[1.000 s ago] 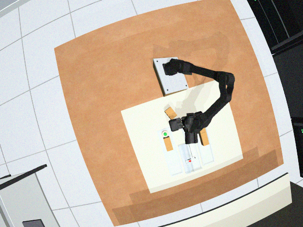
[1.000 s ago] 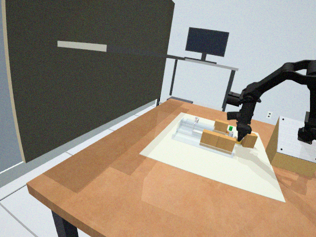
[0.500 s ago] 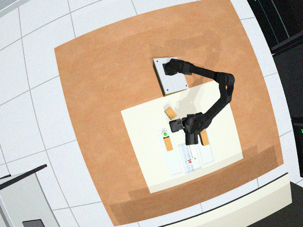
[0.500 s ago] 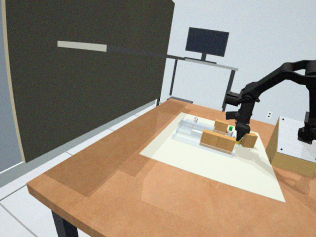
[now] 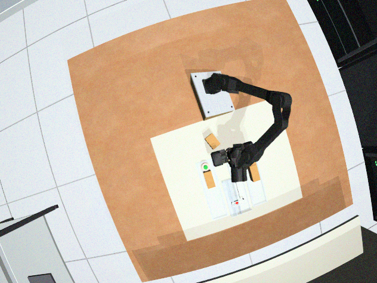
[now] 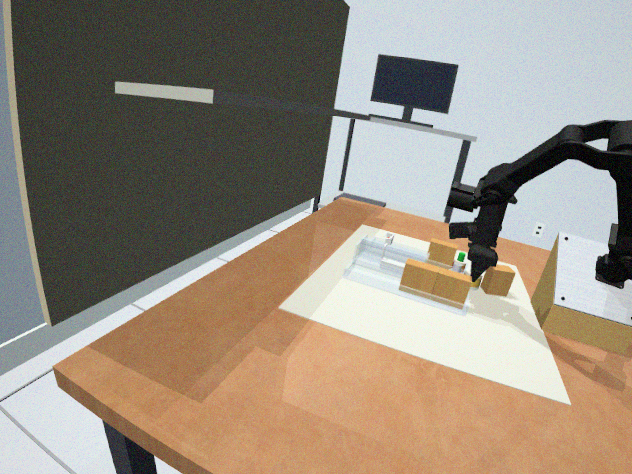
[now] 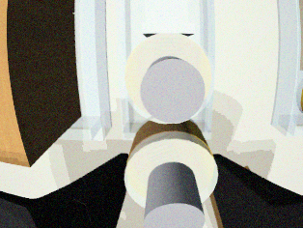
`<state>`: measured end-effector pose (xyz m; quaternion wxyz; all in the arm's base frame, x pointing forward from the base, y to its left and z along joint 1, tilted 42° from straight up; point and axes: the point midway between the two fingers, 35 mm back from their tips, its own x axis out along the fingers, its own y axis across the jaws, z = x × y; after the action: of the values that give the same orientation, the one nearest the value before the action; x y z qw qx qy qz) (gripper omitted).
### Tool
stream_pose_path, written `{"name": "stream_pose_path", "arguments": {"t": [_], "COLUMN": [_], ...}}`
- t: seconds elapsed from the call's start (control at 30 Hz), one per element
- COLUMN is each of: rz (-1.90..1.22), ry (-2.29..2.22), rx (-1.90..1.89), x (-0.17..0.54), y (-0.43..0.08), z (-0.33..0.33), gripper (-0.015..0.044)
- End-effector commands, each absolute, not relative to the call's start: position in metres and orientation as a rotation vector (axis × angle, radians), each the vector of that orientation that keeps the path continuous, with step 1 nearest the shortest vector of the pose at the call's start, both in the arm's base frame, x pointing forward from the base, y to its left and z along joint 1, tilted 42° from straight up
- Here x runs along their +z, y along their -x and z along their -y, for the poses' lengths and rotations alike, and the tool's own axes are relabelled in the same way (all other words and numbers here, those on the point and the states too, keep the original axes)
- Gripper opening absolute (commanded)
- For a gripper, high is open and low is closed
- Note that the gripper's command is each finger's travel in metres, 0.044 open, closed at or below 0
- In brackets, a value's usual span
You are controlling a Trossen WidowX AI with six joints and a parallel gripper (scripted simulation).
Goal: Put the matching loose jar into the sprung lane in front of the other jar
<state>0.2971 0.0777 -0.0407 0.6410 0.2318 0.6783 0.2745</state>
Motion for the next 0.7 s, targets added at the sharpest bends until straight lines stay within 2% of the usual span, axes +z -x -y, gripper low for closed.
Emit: {"name": "stream_pose_path", "arguments": {"t": [0.0, 0.67], "rz": [-1.516, -1.515], "ry": [-0.521, -0.521], "rx": [0.632, 0.632], "x": [-0.0373, -0.0357], "y": [-0.3095, -0.3173], "z": [-0.0778, -0.0779], "gripper": [0.0, 0.0]}}
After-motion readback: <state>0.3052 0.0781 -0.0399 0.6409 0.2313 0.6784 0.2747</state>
